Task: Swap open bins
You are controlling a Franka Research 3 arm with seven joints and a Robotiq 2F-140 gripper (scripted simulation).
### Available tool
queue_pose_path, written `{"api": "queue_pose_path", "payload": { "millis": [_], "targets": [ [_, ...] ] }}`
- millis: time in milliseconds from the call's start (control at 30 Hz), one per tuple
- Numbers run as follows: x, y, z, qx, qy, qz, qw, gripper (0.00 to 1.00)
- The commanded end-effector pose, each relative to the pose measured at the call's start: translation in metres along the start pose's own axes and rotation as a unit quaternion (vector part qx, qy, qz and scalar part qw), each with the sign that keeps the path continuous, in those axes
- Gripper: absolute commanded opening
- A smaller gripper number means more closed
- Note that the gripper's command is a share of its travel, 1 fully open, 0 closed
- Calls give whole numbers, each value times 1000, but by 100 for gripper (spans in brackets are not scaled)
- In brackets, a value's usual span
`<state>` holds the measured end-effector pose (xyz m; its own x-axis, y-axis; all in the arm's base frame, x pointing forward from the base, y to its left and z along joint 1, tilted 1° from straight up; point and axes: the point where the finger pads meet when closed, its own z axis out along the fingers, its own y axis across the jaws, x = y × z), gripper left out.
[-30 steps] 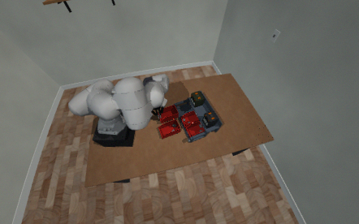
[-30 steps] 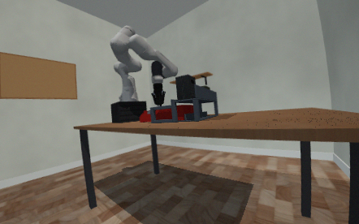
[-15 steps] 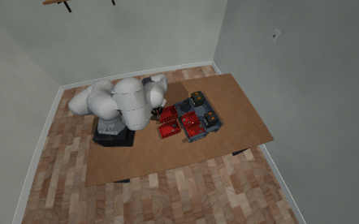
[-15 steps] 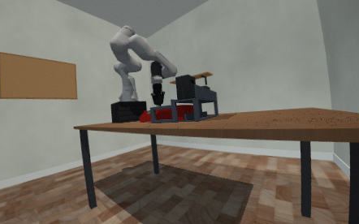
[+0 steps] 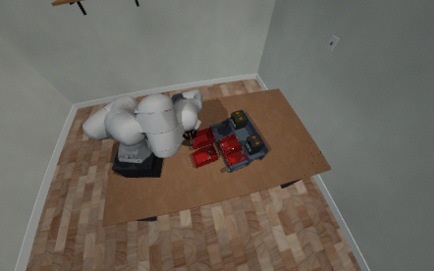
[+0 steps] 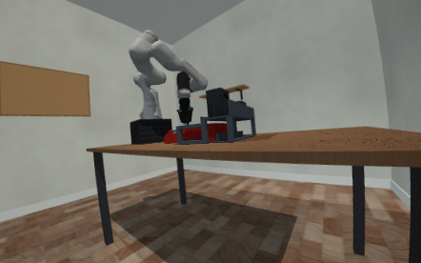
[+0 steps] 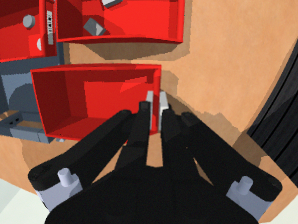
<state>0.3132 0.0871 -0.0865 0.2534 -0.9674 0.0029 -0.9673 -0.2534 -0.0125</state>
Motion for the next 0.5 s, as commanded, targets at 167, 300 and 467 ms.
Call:
{"api": "queue_pose_path", "payload": {
  "millis": [167, 300, 467],
  "targets": [
    [1, -1, 3, 2, 2, 4, 1000, 0],
    [1, -1, 5, 2, 2, 4, 1000, 0],
    [1, -2, 10, 2, 2, 4, 1000, 0]
  ]
}}
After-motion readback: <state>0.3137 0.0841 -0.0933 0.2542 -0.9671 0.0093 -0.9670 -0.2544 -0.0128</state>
